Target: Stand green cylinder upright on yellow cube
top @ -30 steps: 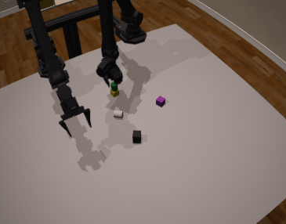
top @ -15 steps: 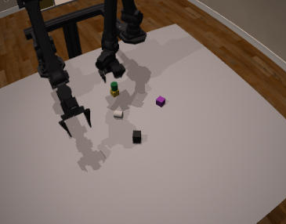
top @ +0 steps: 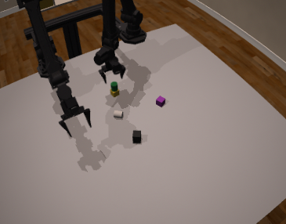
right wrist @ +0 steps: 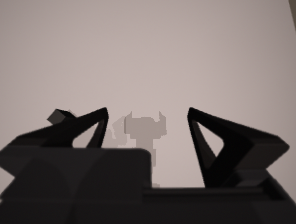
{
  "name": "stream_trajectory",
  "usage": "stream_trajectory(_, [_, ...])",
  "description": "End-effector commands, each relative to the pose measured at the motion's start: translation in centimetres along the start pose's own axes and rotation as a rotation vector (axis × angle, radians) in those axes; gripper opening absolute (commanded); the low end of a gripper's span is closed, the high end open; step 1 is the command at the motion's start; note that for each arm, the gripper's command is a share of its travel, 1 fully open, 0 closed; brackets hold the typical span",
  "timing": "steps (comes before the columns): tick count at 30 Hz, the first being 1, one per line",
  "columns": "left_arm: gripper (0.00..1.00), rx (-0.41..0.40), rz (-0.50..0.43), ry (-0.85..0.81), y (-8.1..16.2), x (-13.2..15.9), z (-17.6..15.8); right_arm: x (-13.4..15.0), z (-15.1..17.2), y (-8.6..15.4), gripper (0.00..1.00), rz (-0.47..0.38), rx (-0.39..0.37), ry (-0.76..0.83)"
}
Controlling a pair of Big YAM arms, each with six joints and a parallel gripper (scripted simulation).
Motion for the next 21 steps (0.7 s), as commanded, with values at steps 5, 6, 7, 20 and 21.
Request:
stream_trajectory(5, [1.00, 0.103, -0.255, -0.073, -0.6, 4.3, 1.8, -1.1, -0.2, -0.2, 1.00, -0.010, 0.001, 0.008])
stream_trajectory(6, [1.00, 0.110, -0.279, -0.081, -0.7, 4.5, 2.0, -1.1, -0.2, -0.2, 1.00, -0.010, 0.001, 0.008])
stream_trajectory(7, [1.00, 0.119, -0.312, -0.092, -0.8, 4.8, 2.2, -1.1, -0.2, -0.2, 1.00, -0.010, 0.001, 0.008])
stream_trajectory(20, [1.00, 0.137, -0.393, -0.125, -0.8, 5.2, 2.4, -1.1, -0.2, -0.2, 1.00, -0.010, 0.001, 0.008])
stream_trajectory(21, [1.00, 0.137, -0.393, -0.125, -0.8, 5.2, 2.4, -1.1, -0.2, -0.2, 1.00, -0.010, 0.001, 0.008])
Point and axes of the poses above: on each arm, the point where the finger pads meet when closed, its own y axis back along the fingers, its own z axis across the jaws, x = y × z, the point moved 10 cm from there along y, back along the fingers, and after that the axes turned 14 degrees about y, right-handed, at the moved point
